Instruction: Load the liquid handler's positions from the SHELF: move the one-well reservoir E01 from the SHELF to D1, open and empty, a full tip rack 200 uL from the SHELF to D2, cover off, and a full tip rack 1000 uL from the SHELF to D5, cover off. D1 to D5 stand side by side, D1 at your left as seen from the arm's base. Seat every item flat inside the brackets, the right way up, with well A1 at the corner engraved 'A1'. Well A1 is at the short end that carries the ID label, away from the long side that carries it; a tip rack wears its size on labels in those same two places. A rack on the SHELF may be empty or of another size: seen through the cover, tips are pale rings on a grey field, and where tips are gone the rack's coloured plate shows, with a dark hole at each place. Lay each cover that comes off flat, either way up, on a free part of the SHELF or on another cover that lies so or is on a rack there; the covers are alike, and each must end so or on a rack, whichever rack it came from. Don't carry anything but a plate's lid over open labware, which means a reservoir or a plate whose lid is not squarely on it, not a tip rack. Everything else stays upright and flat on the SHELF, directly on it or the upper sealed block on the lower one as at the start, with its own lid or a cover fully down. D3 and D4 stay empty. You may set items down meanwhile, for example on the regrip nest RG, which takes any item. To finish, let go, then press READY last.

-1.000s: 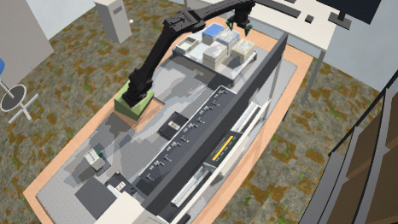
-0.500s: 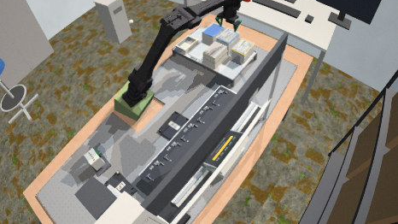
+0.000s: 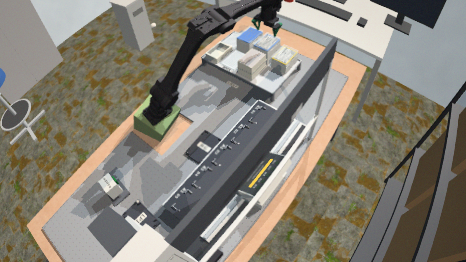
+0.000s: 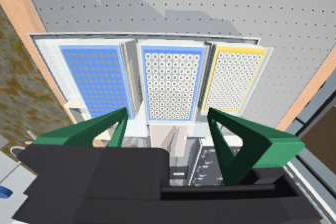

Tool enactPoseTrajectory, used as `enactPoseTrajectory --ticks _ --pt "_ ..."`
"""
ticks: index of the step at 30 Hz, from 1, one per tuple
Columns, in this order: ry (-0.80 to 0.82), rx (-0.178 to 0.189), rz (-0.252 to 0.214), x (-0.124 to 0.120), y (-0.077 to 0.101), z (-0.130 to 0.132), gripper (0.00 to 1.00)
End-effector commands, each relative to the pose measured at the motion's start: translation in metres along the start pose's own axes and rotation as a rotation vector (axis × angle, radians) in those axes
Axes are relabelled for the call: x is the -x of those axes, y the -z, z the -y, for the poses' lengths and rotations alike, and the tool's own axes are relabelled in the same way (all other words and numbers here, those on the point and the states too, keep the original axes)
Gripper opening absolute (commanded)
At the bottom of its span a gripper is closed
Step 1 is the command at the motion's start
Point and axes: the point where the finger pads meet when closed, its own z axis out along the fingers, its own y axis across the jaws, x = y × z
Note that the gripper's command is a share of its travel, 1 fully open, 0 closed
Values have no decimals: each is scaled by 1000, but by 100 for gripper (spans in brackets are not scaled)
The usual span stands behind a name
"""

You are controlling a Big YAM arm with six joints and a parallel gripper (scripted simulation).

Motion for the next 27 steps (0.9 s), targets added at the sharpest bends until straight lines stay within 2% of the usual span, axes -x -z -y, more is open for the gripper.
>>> enactPoseTrajectory --ticks 1,18,19,21,24,26,27 --pt "-38 -6 52 9 22 10 100" --pt "-38 -6 52 9 22 10 100" --pt "-38 -8 42 9 13 -2 100" --pt "-19 -4 25 8 5 -23 100" --pt "-17 -3 21 8 4 -39 100" --pt "-29 -4 50 16 14 -45 100" --pt "-23 -4 35 12 8 -52 100"
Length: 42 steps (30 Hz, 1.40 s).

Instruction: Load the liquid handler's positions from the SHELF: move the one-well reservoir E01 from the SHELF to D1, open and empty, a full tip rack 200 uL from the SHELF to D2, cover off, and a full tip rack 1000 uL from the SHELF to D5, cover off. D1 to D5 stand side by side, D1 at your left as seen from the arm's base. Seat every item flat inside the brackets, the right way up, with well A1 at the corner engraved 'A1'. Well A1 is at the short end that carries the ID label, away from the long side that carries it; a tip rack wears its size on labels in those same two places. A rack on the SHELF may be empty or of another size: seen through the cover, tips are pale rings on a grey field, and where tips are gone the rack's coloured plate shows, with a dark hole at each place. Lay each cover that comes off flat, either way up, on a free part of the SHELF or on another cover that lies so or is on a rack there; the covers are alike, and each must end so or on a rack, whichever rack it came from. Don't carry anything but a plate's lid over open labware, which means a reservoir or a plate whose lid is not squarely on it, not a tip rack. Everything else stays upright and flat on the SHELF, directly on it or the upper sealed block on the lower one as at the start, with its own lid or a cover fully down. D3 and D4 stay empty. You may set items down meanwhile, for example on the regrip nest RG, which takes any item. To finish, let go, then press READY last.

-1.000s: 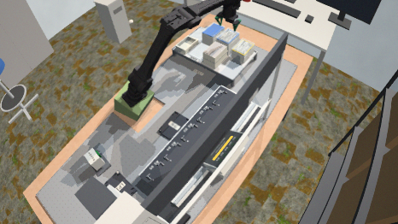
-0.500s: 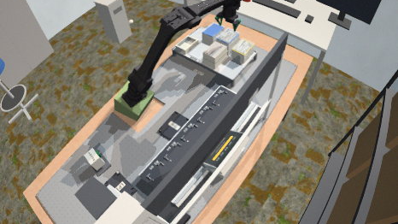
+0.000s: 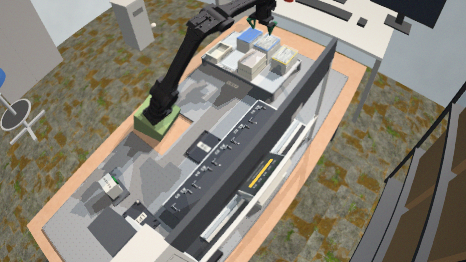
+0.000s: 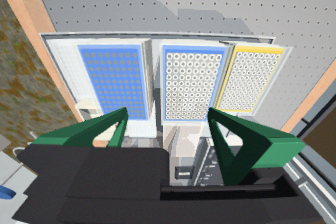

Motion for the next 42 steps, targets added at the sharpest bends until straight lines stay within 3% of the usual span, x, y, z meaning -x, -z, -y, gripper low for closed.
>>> enactPoseTrajectory --ticks 1,3,4,6,8,9,11,15,17,18,42 --pt "-10 -1 27 8 6 -31 100" --pt "-6 -1 18 6 7 -41 100" --pt "-18 1 45 14 16 -42 100" --pt "-12 -1 30 10 9 -55 100" --pt "-12 -1 30 10 9 -55 100" --pt "-50 -2 33 14 8 -38 100" --pt "-13 -1 29 9 8 -69 100" --pt "-17 3 42 13 14 -87 100" --pt "-16 3 40 13 14 -87 100" --pt "-30 5 54 13 24 -71 100" --pt "-30 5 54 13 24 -71 100"
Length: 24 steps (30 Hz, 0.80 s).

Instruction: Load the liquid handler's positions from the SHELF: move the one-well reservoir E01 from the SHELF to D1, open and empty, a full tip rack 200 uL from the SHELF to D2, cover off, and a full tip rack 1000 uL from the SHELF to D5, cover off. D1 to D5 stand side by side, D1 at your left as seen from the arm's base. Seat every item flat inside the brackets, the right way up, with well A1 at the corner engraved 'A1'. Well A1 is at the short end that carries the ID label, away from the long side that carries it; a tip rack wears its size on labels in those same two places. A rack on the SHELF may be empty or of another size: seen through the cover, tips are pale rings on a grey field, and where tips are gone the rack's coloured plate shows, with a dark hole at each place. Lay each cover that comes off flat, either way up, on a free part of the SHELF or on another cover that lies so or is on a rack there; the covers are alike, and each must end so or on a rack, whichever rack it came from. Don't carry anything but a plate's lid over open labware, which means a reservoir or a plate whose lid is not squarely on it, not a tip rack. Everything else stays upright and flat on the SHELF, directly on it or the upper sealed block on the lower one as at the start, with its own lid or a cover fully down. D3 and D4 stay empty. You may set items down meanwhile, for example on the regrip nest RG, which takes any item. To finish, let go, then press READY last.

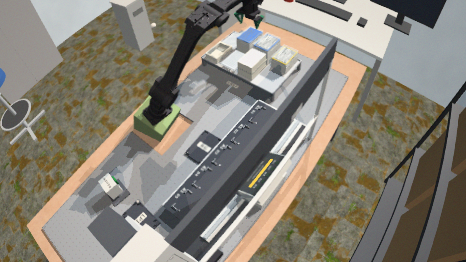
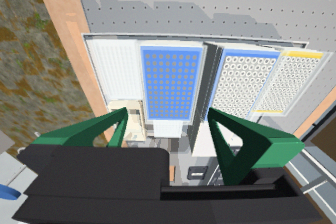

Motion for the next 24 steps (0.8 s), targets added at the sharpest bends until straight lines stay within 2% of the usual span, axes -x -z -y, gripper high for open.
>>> enactPoseTrajectory --ticks 1,9,10,11,15,17,21,24 --pt "-34 3 46 10 19 7 100" --pt "-34 3 46 10 19 7 100" --pt "-29 -1 25 9 5 -8 100" --pt "-19 0 29 9 7 -19 100" --pt "-21 2 35 11 10 -39 100" --pt "-21 2 35 11 10 -39 100" --pt "-33 8 60 20 21 -56 100" --pt "-24 5 41 14 16 -73 100"
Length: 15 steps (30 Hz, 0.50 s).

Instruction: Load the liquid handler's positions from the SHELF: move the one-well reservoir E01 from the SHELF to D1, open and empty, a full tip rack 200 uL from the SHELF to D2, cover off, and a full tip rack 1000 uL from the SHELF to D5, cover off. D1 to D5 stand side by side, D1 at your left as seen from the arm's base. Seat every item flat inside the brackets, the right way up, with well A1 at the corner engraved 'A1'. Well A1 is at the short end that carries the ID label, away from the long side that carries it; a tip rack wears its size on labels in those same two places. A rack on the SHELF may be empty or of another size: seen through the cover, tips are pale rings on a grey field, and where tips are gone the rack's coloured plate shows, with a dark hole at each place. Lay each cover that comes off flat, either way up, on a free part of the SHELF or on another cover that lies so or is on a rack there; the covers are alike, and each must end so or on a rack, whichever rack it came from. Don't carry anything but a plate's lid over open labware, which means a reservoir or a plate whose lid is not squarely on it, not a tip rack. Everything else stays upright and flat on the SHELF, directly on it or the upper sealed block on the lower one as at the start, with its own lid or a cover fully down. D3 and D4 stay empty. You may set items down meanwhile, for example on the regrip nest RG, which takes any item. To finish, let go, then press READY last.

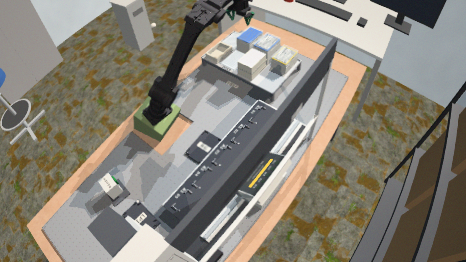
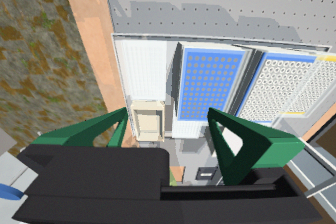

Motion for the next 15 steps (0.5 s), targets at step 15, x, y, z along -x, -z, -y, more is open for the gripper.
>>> enactPoseTrajectory --ticks 15 --pt "-40 10 43 11 19 -45 100"
